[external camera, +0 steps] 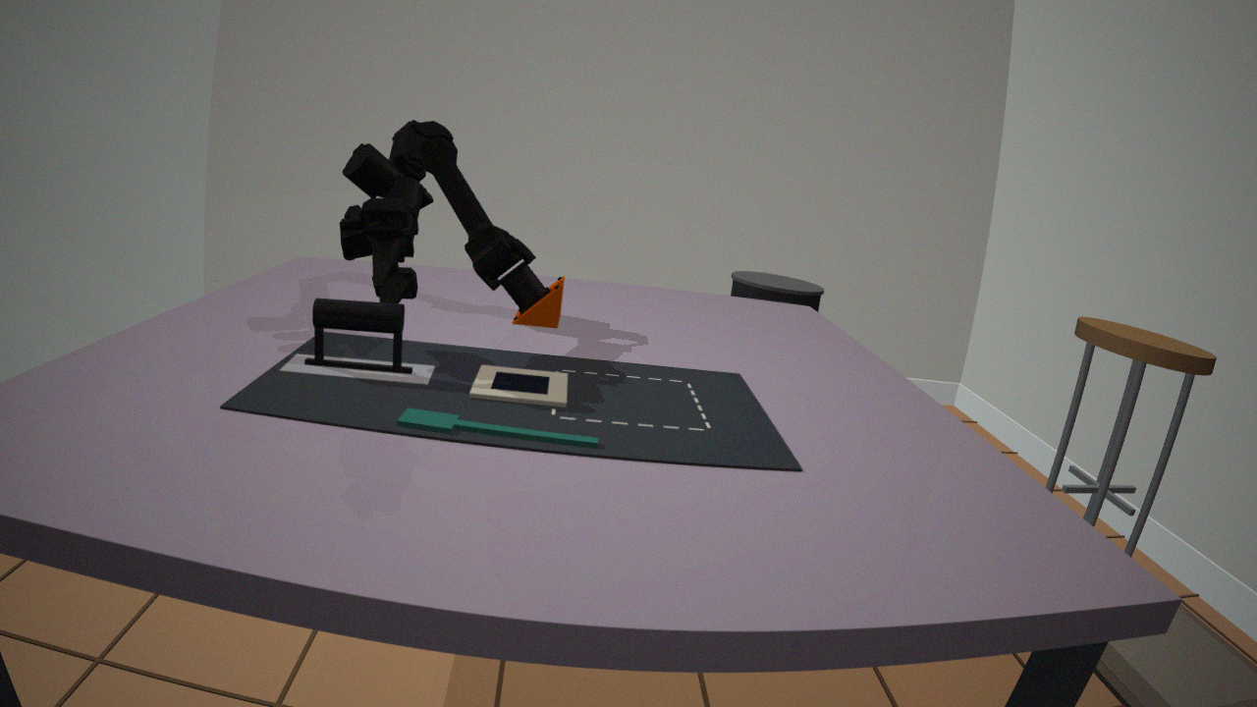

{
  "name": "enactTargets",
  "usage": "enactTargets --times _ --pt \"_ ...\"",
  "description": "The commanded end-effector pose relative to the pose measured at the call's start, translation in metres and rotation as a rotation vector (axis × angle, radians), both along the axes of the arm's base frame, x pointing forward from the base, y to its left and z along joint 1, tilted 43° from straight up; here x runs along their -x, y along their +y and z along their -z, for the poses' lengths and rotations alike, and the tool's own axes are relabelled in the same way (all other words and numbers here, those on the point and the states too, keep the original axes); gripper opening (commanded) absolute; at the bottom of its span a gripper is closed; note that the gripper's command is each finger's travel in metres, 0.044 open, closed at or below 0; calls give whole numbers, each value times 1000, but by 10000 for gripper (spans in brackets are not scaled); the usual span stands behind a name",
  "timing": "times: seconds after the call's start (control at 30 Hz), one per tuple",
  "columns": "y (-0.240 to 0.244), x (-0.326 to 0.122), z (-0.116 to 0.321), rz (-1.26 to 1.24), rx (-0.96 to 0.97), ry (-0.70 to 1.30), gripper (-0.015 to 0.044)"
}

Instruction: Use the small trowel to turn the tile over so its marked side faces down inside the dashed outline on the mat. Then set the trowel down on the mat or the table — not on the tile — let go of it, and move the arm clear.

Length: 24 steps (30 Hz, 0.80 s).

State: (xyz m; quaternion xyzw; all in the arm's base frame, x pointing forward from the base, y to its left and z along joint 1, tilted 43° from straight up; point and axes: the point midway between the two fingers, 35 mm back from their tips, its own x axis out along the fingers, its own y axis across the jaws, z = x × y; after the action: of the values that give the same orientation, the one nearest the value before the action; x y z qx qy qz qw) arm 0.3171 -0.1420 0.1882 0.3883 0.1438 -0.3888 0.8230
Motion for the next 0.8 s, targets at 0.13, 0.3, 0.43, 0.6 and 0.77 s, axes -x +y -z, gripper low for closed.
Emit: enactTargets --times 0.13,0.3,0.43,0.6,0.77 --pt "-3 0 -3 -24 35 -26 300" --pt "-7 -6 0 -24 35 -26 300" --pt "-10 -10 2 -24 35 -26 300" --pt "-14 -16 6 -24 35 -27 300" --pt "-18 -22 9 -24 35 -27 300"
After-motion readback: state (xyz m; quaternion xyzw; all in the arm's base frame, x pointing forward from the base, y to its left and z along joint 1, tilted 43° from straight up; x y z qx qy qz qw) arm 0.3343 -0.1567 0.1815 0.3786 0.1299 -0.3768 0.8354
